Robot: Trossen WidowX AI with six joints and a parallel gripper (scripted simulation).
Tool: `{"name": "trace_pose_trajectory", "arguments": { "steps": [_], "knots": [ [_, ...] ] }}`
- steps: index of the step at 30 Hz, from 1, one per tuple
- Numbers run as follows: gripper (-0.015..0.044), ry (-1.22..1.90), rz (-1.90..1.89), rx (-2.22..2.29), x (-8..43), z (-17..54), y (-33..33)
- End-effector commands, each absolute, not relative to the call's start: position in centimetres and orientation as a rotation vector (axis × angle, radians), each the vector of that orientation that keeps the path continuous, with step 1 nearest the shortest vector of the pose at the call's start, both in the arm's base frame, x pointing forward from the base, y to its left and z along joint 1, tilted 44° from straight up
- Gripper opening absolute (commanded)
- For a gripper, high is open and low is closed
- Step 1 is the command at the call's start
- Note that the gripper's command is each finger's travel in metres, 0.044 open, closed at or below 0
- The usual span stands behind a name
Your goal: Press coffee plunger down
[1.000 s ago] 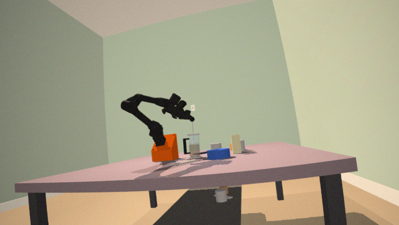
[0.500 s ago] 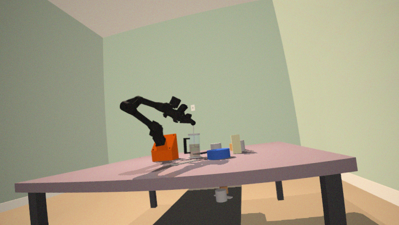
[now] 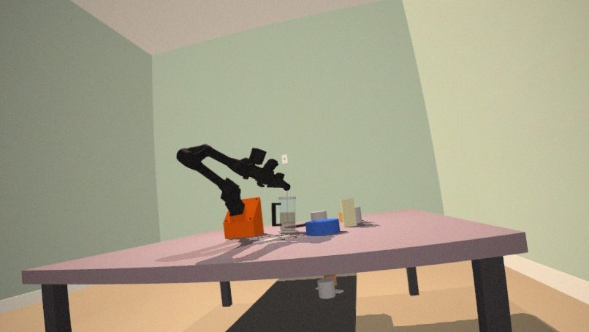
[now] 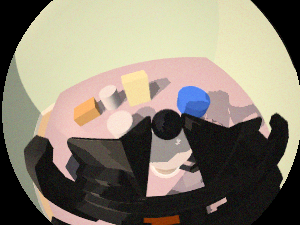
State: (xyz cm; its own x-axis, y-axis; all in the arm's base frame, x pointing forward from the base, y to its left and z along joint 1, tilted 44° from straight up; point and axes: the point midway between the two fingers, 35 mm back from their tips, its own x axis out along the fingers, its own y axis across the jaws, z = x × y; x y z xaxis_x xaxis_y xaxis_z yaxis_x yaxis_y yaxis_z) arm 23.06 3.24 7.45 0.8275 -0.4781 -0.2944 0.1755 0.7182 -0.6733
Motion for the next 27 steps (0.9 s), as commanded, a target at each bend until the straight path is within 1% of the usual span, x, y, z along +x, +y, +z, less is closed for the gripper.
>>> {"name": "trace_pose_trajectory", "arguments": {
  "steps": [1,27],
  "knots": [
    [0.0126,0.495,-0.371,-0.698,22.83,6.44,2.32],
    [0.0126,0.492,-0.373,-0.698,23.81,6.52,2.18]
  ]
}}
